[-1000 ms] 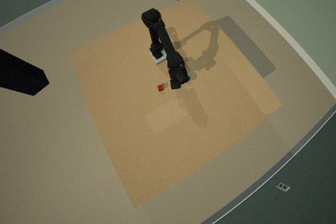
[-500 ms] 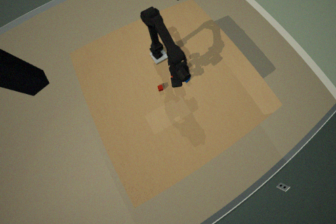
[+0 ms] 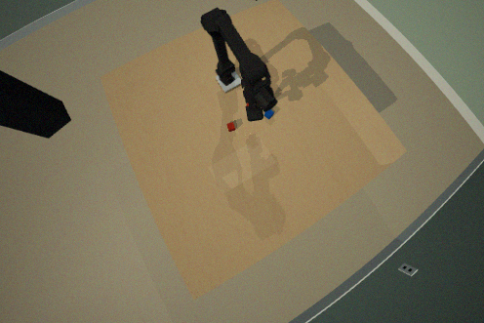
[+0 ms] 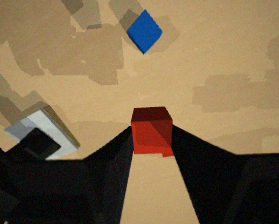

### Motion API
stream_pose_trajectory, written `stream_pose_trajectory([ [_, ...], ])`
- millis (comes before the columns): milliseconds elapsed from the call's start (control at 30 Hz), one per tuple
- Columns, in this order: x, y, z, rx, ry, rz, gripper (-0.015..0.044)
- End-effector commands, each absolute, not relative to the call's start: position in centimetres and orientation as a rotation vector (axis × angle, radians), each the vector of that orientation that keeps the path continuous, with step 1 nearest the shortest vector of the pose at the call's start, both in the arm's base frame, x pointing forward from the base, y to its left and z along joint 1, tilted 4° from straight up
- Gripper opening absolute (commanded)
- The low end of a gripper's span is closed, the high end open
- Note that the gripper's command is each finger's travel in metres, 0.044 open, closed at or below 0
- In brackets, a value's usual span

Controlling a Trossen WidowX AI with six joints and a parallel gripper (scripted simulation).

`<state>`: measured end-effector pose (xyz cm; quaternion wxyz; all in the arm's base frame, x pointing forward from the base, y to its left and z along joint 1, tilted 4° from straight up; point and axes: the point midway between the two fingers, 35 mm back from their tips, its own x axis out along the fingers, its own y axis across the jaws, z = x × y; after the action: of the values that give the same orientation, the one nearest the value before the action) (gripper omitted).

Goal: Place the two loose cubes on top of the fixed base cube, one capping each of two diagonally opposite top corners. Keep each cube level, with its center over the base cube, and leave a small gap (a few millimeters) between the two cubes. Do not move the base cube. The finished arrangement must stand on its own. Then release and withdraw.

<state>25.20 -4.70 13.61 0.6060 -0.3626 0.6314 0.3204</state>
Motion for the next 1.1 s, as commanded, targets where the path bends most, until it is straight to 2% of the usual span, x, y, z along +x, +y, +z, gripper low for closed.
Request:
stream_pose_trajectory([
  [0,25.1,-4.6,14.3,-0.835,1.458,0.739,0.0105],
  [1067,30.5,2.3,10.8,-0.806,1.458,0.718,0.0105],
])
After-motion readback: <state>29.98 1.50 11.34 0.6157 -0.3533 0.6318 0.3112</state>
